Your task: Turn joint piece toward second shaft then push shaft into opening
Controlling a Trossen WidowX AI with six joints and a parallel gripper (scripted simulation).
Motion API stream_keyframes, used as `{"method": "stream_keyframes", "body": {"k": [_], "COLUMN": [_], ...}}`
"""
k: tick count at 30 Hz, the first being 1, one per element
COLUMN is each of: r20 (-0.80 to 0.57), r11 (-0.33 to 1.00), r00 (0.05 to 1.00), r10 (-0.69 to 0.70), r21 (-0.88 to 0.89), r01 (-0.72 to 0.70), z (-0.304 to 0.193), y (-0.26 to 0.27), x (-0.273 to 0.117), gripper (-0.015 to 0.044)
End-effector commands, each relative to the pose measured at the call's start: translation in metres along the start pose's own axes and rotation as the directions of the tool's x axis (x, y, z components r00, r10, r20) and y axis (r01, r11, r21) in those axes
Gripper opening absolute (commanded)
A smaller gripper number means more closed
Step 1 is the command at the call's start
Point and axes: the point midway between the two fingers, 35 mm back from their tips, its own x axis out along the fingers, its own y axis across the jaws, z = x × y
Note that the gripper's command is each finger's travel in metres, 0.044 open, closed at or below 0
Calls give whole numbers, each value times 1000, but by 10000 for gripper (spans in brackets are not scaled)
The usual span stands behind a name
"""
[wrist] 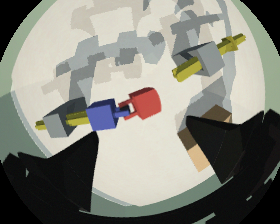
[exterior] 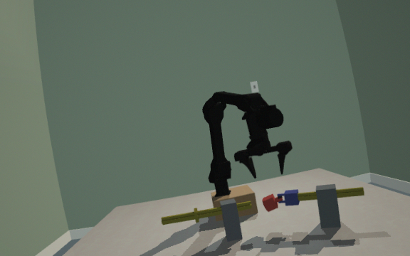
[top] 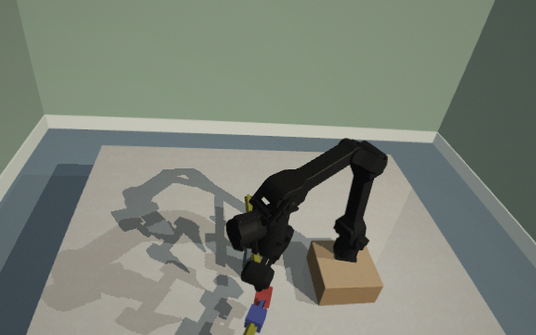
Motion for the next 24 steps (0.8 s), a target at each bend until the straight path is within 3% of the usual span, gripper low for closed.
{"method": "stream_keyframes", "body": {"k": [1,12,18,24], "r20": [11,23,24,25], "r11": [992,885,882,882], "r00": [1000,998,998,998], "r10": [-12,-58,-59,-61], "r21": [-127,-461,-466,-466], "r01": [14,62,63,65], "z": [0,-6,-5,3], "y": [1,-1,-2,-36], "x": [-12,-41,-41,-7], "gripper": [440,440,440,440]}}
